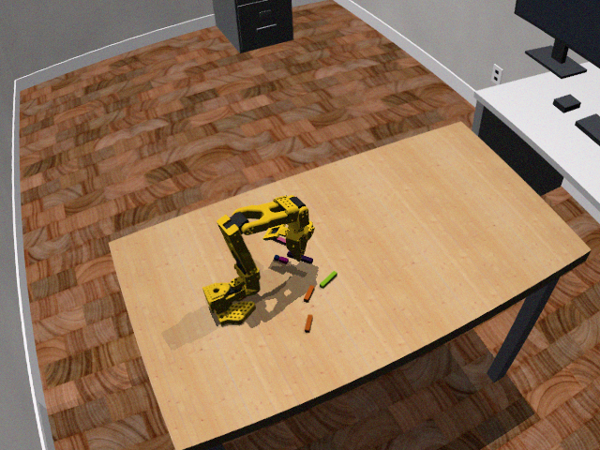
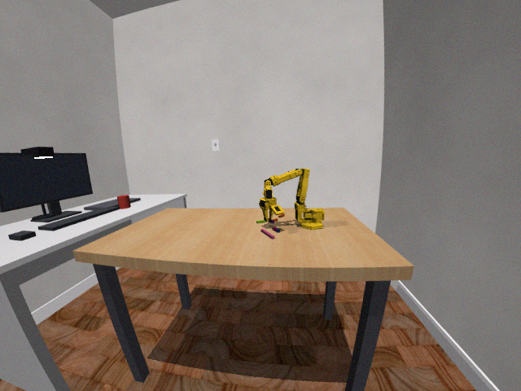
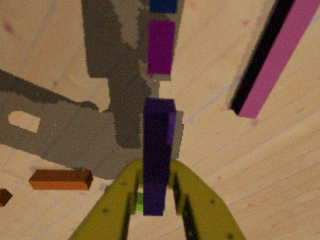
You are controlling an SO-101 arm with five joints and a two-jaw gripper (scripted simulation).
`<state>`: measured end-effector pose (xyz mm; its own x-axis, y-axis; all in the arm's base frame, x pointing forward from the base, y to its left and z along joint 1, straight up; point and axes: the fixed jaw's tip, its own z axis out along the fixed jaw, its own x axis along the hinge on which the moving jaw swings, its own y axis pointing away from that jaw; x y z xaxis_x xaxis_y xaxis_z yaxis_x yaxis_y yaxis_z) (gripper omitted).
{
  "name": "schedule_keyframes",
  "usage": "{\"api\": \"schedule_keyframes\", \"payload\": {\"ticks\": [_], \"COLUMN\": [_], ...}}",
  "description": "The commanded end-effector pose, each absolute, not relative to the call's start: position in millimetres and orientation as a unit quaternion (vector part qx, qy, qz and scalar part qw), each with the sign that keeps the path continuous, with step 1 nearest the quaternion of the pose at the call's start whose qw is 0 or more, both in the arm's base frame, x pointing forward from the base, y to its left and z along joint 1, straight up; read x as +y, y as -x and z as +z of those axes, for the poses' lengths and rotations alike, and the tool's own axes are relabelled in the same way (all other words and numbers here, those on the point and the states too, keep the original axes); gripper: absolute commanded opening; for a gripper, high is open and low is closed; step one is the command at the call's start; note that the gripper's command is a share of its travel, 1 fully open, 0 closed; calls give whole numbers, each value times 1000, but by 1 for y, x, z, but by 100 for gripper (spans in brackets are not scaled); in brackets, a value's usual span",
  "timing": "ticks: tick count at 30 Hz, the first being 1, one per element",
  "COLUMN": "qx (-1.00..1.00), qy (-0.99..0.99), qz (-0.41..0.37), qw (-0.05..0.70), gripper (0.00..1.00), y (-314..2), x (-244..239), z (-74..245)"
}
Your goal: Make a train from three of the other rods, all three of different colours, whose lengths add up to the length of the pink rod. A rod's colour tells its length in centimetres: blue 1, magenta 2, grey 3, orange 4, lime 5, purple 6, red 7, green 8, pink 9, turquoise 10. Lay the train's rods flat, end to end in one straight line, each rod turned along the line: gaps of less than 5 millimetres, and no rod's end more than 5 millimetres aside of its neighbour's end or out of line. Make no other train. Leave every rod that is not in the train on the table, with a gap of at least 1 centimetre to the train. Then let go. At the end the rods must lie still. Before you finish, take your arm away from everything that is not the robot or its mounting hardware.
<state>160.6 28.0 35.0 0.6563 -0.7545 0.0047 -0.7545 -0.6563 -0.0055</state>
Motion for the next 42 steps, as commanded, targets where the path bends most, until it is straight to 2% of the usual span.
{"api": "schedule_keyframes", "payload": {"ticks": [1, 16, 42], "qx": [409, 409, 410], "qy": [912, 912, 912], "qz": [-30, -30, -26], "qw": [22, 22, 19], "gripper": [0, 0, 0], "y": [-170, -171, -169], "x": [31, 31, 31], "z": [41, 27, 25]}}
